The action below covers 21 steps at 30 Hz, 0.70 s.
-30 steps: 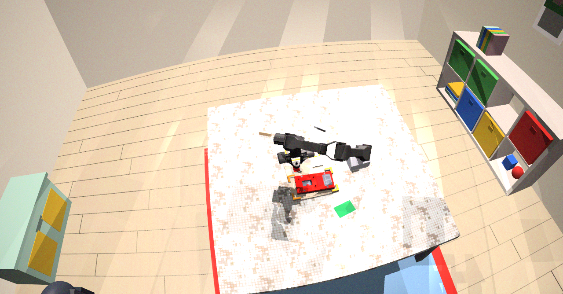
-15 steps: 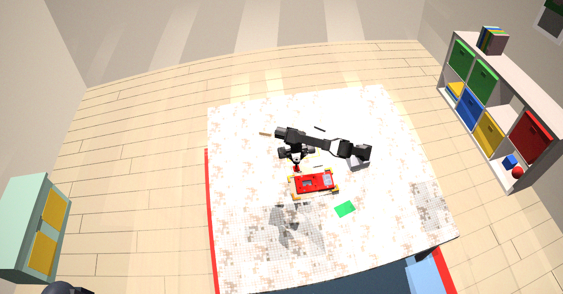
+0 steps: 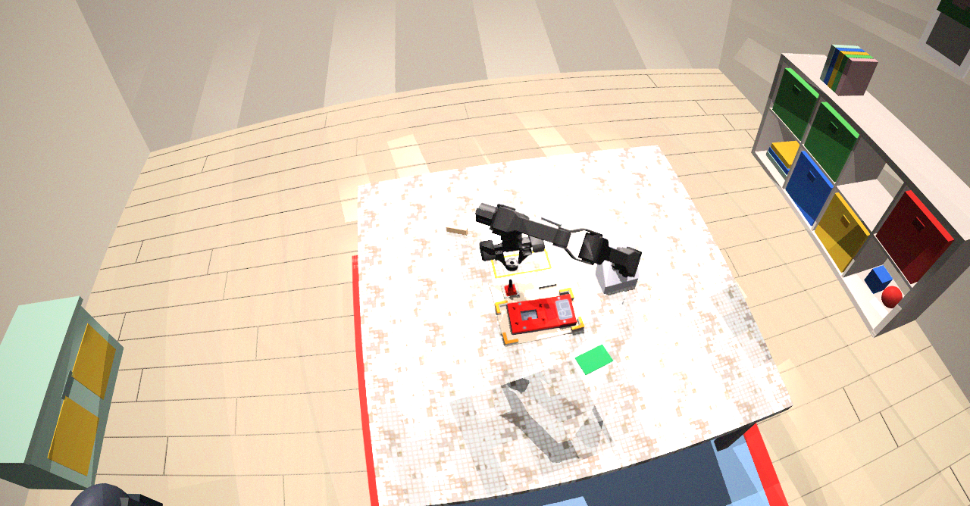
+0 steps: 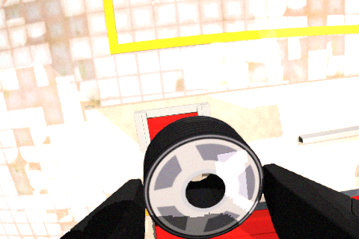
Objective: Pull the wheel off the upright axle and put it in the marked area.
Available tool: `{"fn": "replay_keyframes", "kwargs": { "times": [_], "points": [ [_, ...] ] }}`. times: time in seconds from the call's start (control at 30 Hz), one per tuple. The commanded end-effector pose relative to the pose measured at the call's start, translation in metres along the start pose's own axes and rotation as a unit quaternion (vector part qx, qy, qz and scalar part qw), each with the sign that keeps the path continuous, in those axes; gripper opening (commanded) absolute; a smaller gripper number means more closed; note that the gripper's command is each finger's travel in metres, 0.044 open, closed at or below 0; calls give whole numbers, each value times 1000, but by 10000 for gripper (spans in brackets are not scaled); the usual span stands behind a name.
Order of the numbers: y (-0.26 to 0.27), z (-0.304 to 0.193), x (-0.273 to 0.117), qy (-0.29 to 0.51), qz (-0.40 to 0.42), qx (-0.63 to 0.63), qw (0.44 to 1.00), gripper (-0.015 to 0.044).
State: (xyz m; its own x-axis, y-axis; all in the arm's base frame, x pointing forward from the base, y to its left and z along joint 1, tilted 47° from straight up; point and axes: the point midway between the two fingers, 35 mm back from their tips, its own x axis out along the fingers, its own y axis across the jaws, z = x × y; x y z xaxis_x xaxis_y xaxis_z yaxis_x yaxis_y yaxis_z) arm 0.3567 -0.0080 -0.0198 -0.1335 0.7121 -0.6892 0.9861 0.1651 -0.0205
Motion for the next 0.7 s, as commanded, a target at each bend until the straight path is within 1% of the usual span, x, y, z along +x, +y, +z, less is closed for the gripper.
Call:
{"fn": "replay_keyframes", "kwargs": {
  "times": [0.0, 0.3, 0.5, 0.67],
  "points": [
    [-15, 30, -3, -3, 0, 3, 1000, 0],
    [-45, 77, -6, -2, -1, 1, 1000, 0],
    [-48, 80, -5, -2, -1, 0, 1000, 0],
    [-47, 80, 7, -2, -1, 0, 1000, 0]
  ]
}}
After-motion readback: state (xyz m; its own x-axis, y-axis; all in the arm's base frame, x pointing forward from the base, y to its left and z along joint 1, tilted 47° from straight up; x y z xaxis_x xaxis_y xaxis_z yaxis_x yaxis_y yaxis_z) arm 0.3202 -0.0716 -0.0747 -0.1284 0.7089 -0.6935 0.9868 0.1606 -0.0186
